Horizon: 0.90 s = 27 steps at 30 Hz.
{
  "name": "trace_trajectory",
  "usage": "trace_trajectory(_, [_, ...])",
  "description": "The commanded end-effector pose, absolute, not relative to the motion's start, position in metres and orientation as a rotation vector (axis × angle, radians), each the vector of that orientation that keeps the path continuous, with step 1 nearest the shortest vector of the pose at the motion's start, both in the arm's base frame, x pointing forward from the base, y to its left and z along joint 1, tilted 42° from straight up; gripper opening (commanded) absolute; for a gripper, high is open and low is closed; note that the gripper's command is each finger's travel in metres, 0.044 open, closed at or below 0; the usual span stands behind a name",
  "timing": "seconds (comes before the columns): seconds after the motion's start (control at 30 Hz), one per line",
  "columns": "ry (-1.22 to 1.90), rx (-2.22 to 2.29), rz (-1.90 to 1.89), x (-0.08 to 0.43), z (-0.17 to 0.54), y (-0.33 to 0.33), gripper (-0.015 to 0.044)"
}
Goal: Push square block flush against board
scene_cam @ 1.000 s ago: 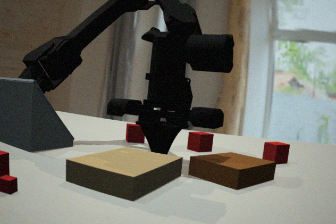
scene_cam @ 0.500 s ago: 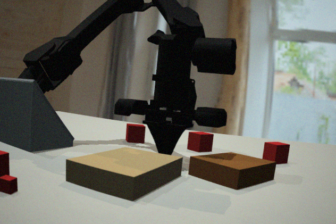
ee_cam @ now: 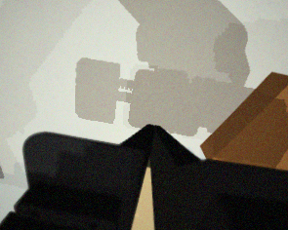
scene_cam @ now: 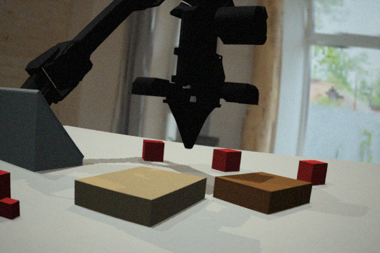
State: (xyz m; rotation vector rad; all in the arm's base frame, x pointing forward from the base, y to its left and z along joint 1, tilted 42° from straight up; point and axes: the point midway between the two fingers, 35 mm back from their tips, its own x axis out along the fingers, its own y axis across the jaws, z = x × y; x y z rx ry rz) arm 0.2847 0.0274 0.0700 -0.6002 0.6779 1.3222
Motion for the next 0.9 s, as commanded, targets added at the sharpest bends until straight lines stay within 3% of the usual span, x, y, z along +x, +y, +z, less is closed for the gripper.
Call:
trace_trajectory(0.0, [0.744, -0.526, 1.278, 0.280, 0.068, 0.021, 0.0000])
trace_trajectory(0.87, [1.219, 0.207, 0.809, 0.233, 0.035, -0.010, 0.0000])
